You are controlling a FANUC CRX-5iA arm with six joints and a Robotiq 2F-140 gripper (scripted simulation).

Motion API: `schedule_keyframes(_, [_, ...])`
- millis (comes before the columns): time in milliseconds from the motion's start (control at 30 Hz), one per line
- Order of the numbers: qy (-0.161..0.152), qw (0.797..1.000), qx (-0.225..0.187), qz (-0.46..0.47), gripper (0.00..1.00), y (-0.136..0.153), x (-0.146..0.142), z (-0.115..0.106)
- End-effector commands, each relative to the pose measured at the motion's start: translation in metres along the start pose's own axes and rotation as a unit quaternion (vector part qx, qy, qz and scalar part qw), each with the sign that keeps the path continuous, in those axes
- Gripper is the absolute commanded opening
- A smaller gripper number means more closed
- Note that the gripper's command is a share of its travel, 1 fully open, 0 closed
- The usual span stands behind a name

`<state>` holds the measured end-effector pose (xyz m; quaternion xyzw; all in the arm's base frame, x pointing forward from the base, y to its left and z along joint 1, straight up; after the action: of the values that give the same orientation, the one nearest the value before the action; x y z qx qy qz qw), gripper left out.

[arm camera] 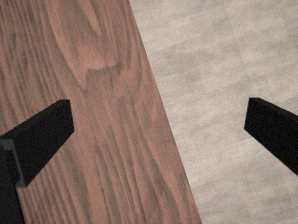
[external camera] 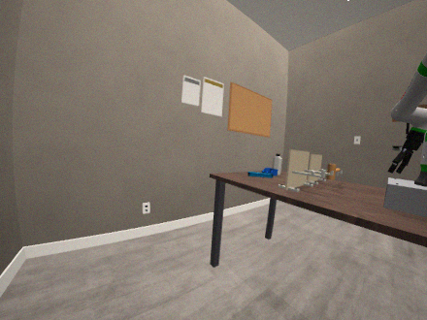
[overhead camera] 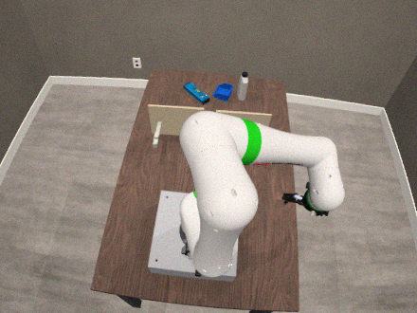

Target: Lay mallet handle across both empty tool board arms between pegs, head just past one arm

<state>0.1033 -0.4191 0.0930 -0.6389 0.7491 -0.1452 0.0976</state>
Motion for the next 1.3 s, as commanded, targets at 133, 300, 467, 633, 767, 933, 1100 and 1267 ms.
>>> schedule_keyframes(133, [-0.035,0.999,-0.015,-0.024,1.00,-0.076,-0.019,-0.001])
schedule_keyframes(300, [-0.053,0.998,-0.026,-0.038,1.00,-0.119,-0.037,-0.003])
schedule_keyframes(467, [-0.063,0.996,-0.034,-0.046,1.00,-0.144,-0.050,-0.005])
schedule_keyframes(633, [-0.079,0.993,-0.053,-0.063,1.00,-0.195,-0.083,-0.010])
schedule_keyframes(767, [-0.087,0.991,-0.065,-0.073,1.00,-0.225,-0.107,-0.014])
schedule_keyframes(933, [-0.093,0.989,-0.081,-0.086,1.00,-0.259,-0.140,-0.022])
schedule_keyframes(1100, [-0.096,0.986,-0.096,-0.097,1.00,-0.288,-0.173,-0.030])
schedule_keyframes(1267, [-0.097,0.983,-0.111,-0.108,1.00,-0.315,-0.210,-0.040])
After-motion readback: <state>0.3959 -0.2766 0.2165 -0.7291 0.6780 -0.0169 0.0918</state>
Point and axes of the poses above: the point where the finger pads meet when closed, its own z axis out along the fingers, its own x axis across the jaws, y = z × x, the point moved 7 cm from there along -z, back along the fingers, and after that the axes turned 10 degrees about -z, right-handed, at the moved point
